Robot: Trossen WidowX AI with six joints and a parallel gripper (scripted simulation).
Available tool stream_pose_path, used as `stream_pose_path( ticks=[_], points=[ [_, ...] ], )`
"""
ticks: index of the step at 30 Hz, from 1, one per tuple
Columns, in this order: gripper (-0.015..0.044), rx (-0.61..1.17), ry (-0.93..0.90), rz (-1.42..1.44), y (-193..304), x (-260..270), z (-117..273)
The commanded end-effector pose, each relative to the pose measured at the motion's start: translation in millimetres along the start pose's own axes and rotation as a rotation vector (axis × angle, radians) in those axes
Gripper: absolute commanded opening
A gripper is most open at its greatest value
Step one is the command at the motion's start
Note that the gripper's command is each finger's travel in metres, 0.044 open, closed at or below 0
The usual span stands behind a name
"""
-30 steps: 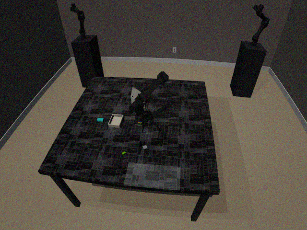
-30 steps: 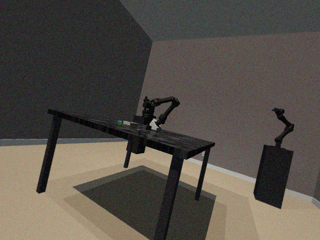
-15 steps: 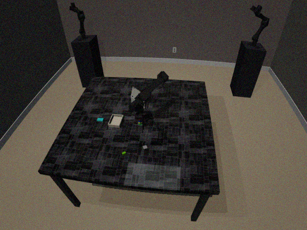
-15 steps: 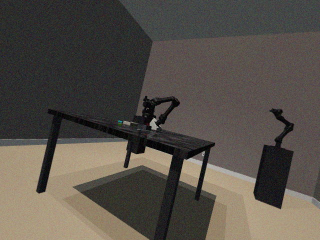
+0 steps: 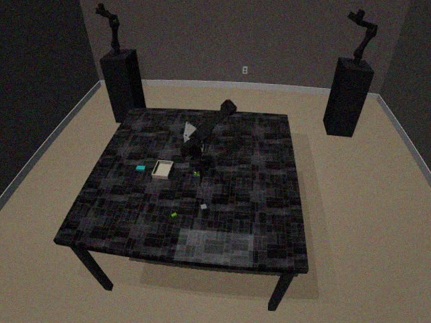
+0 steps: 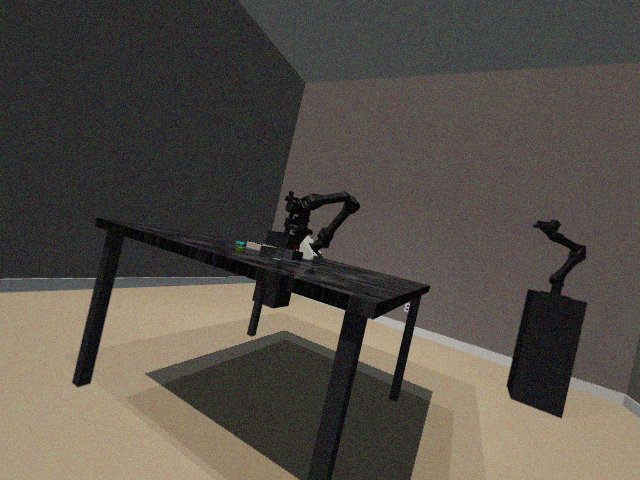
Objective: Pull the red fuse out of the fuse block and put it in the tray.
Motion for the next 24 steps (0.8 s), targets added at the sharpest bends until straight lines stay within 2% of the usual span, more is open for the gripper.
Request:
stream_pose_path(
  ticks=[1,24],
  points=[
    [0.0000,-0.002,0.002,0.003,0,0,2],
    [0.0000,-0.004,0.002,0.002,-3,0,28]
  ],
)
Point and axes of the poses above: the point midway between the two fingers, 35 mm back from their tips, its own z axis back along the fingers, its own x axis across the jaws, y = z × x, the point moved 6 cm from there along z, back along the fingers, and after that the axes turned 7 degrees about z, right-handed, at the moved point
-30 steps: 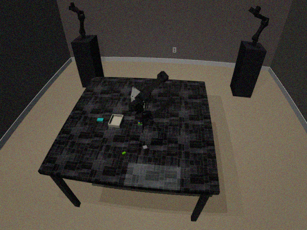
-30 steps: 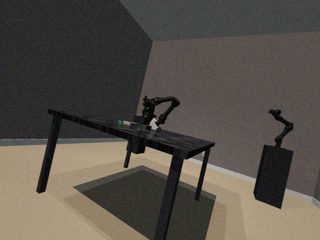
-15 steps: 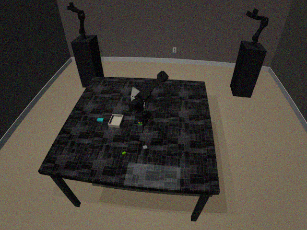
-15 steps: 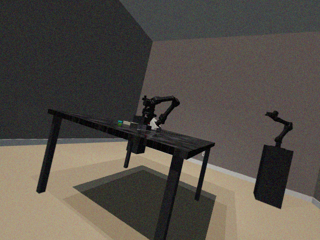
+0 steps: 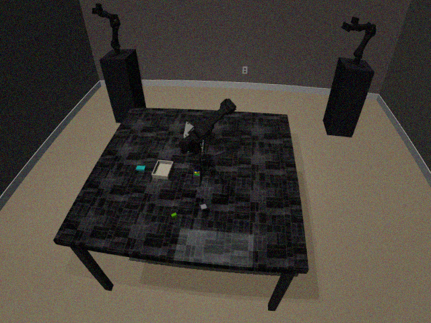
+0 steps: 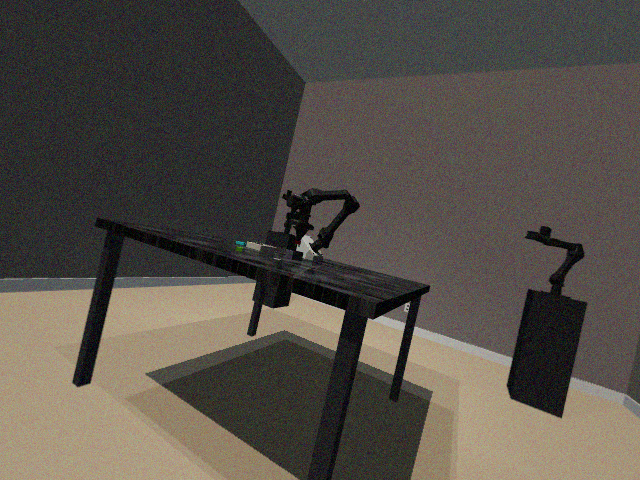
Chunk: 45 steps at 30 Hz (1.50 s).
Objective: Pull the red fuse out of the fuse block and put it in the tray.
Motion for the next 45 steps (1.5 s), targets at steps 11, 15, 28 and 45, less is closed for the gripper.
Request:
stream_pose_path(
  ticks=[11,15,28,45],
  points=[
    [0.0000,-0.019,0.002,0.000,-62,5,9],
    [0.0000,-0.022,0.002,-0.001,-84,4,11],
    [0.0000,-0.024,0.003,0.000,-159,-12,11],
    [0.0000,-0.016,0.003,0.004,-212,-35,-1]
  ],
)
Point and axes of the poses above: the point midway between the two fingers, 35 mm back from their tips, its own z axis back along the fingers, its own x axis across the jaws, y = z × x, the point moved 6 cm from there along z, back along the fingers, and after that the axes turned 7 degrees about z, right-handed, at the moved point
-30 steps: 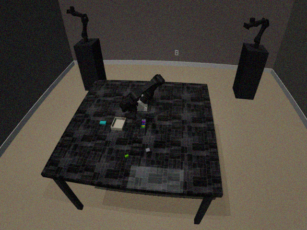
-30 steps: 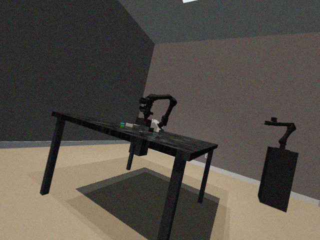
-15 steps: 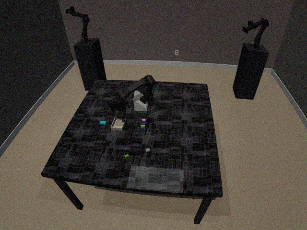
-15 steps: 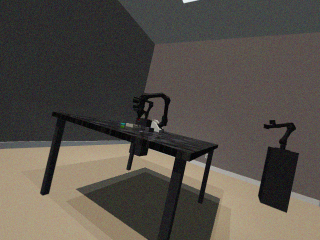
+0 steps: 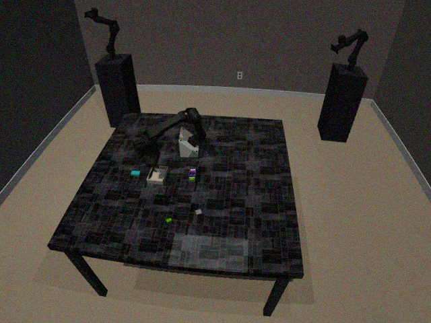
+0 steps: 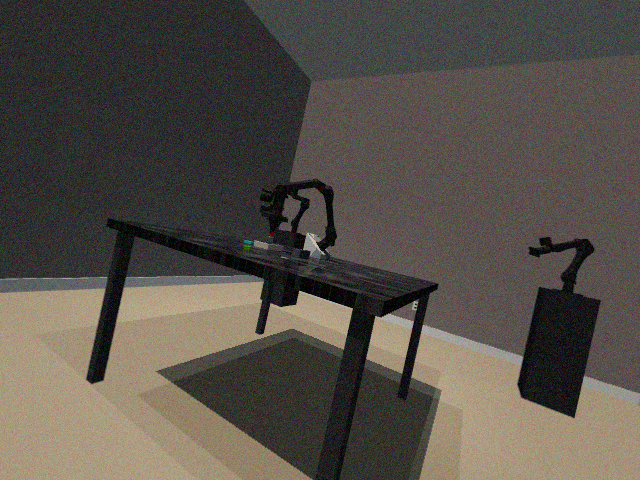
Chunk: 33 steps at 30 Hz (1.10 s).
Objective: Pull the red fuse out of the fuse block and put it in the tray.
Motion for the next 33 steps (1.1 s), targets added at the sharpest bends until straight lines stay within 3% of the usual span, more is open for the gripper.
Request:
stream_pose_path(
  ticks=[1,23,33],
  points=[
    [0.0000,0.002,0.004,0.005,0,0,-6],
    [0.0000,0.003,0.003,0.006,0,0,-39],
    [0.0263,-0.001,0.003,0.009,-1,0,-35]
  ],
)
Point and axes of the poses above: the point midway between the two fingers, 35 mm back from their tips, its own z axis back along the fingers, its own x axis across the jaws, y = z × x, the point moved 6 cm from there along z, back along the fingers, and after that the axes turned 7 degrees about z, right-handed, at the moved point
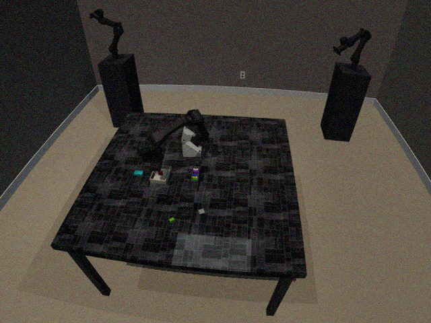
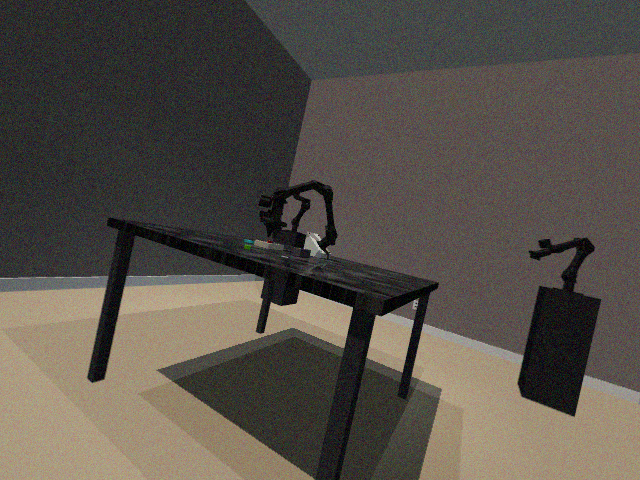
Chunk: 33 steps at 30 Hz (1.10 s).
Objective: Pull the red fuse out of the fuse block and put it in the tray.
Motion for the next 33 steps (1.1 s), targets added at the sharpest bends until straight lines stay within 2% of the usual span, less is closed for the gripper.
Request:
stream_pose_path(
  ticks=[1,3,7,33],
  points=[
    [0.0289,0.000,0.000,0.000,0,0,0],
    [0.0330,0.000,0.001,0.000,0,0,3],
    [0.0330,0.003,0.001,-0.003,0,0,37],
    [0.0330,0.000,-0.004,-0.006,0,0,37]
  ],
)
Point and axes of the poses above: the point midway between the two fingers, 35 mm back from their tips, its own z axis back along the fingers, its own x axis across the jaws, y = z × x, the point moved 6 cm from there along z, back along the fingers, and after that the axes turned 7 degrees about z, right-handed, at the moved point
